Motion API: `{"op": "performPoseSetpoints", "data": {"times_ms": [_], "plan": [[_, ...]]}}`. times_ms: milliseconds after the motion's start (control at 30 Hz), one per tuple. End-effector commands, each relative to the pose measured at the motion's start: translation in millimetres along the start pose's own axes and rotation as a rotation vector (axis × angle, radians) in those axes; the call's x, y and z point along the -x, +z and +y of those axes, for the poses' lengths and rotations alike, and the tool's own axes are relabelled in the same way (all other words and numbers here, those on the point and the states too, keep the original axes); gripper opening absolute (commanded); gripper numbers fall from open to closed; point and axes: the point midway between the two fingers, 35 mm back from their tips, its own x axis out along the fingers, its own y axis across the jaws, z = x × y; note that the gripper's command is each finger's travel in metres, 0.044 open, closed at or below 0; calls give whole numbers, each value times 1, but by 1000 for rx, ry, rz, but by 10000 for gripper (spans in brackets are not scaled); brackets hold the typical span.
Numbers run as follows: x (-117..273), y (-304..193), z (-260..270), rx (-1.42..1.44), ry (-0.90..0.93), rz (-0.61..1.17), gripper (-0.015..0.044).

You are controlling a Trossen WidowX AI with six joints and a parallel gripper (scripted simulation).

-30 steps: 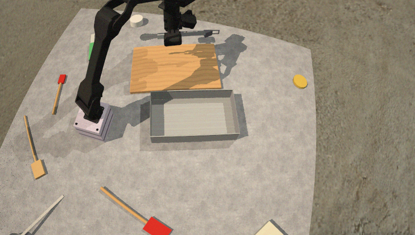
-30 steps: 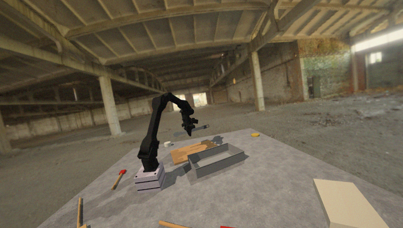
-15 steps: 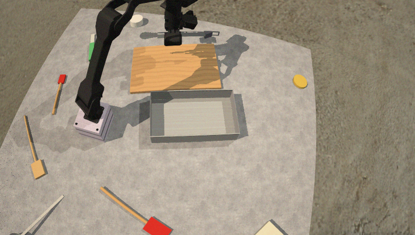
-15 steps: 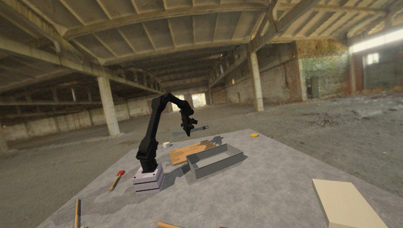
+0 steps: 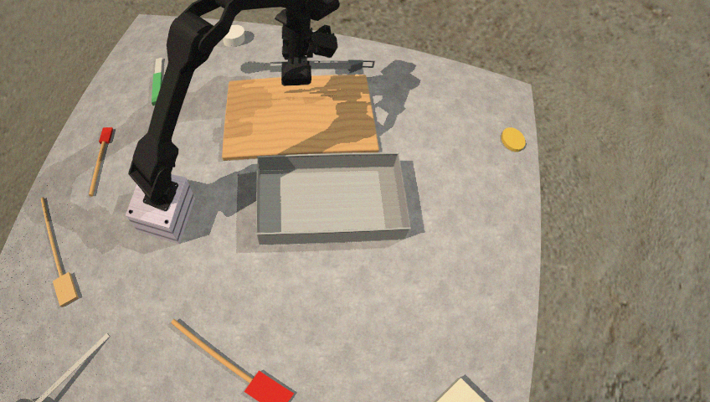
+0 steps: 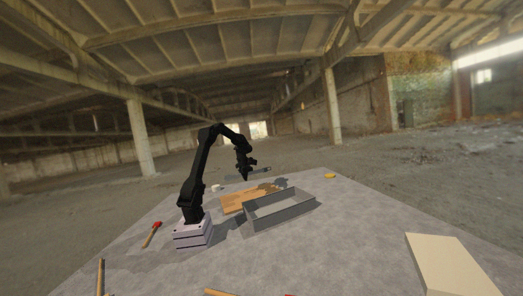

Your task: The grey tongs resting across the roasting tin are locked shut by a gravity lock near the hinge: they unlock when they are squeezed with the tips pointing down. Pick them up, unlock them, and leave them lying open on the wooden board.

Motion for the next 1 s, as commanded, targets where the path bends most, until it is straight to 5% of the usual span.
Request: {"op": "performPoseSetpoints", "data": {"times_ms": [0,967], "plan": [[-6,0,1,-6,4,-1,-150],[-53,-1,-1,-6,4,0,-150]]}}
